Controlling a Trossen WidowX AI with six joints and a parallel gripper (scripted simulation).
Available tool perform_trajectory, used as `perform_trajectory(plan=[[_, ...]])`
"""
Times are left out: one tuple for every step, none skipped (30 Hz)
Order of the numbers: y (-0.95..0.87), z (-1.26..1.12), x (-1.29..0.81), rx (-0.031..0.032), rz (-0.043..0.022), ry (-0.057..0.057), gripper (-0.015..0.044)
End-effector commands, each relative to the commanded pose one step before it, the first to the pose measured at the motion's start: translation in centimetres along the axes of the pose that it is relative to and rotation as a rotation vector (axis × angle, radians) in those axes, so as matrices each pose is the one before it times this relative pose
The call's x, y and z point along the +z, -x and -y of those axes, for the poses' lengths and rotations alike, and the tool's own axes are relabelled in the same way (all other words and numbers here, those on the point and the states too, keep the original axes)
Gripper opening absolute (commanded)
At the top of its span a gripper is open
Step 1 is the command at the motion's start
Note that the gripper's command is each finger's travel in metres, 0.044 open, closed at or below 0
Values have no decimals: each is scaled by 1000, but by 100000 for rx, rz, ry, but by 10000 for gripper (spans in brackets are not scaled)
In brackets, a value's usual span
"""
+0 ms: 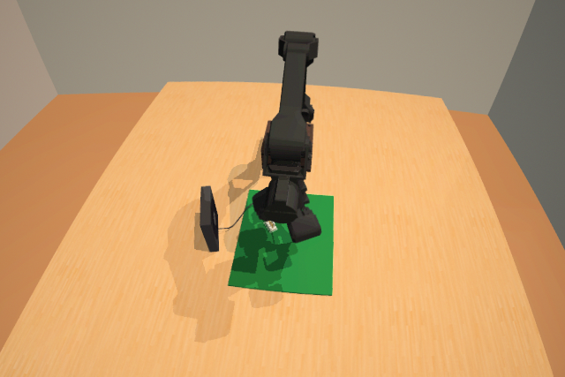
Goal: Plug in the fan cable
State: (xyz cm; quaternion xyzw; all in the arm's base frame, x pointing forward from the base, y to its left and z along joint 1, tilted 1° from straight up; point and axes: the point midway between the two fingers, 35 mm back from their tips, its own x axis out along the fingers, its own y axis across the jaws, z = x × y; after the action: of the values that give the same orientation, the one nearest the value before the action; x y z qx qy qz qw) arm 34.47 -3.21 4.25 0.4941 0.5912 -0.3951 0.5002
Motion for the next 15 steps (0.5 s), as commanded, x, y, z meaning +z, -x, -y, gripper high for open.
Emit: perform_trajectory(plan=[[266,-572,1222,60,3170,390,0],[46,-120,284,14,715,4,0],[44,-117,286,10,715,2,0],[42,-115,287,5,715,0,0],[41,-113,288,1,715,-2,0],[39,-111,289,-3,714,-4,0],[37,-109,290,-8,714,-6,0],[35,-107,291,-12,714,-8,0],[33,-105,292,-17,714,-10,0],[32,-103,293,-21,714,-12,0],[30,-101,293,-26,714,-13,0],[28,-99,294,-30,713,-15,0],[26,-96,295,-35,713,-17,0],[24,-94,296,-39,713,-19,0],[23,-92,297,-44,713,-21,0]])
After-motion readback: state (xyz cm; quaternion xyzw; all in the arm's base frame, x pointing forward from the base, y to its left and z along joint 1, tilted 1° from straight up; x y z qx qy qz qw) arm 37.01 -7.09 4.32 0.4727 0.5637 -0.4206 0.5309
